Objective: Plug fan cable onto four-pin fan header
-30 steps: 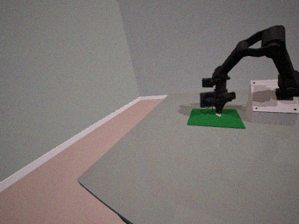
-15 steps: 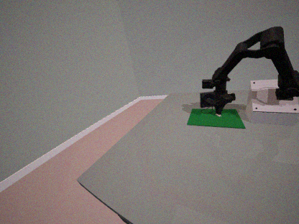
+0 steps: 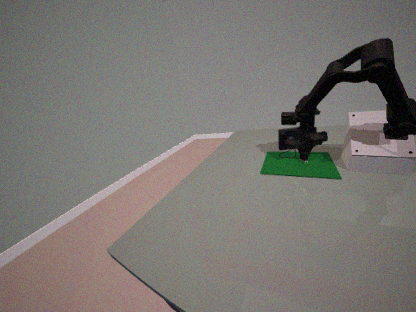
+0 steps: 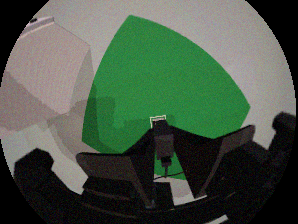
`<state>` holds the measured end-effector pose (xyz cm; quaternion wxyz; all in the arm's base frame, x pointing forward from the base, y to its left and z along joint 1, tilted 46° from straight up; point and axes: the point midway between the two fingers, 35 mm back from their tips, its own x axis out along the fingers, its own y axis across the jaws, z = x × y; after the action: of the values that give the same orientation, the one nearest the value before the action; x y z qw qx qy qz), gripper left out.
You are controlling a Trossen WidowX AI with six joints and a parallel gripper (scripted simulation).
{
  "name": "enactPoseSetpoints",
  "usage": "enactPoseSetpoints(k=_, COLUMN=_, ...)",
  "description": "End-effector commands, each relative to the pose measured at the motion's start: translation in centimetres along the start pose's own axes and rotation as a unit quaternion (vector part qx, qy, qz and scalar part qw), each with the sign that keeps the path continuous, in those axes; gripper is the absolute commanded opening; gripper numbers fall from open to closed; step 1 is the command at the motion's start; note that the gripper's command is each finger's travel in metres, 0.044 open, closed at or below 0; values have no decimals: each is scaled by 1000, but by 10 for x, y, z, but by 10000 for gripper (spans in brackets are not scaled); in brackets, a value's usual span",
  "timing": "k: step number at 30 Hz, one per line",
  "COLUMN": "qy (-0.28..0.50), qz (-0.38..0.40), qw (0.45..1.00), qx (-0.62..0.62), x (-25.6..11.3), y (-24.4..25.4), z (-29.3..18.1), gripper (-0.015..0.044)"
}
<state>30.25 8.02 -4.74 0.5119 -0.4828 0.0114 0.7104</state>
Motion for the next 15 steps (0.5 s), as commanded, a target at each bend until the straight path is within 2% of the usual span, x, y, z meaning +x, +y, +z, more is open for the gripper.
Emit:
enactPoseSetpoints(k=1, qy=0, qz=0, qw=1000, qx=0, x=0, y=0, z=0, gripper=52)
enactPoseSetpoints(k=9, qy=0, qz=0, qw=1000, qx=0, x=0, y=0, z=0, gripper=260)
enactPoseSetpoints(k=12, qy=0, qz=0, qw=1000, qx=0, x=-3, y=0, z=0, gripper=260)
enactPoseSetpoints(k=15, qy=-1, qz=2, qw=1000, qx=2, x=-43, y=0, z=-2, gripper=260)
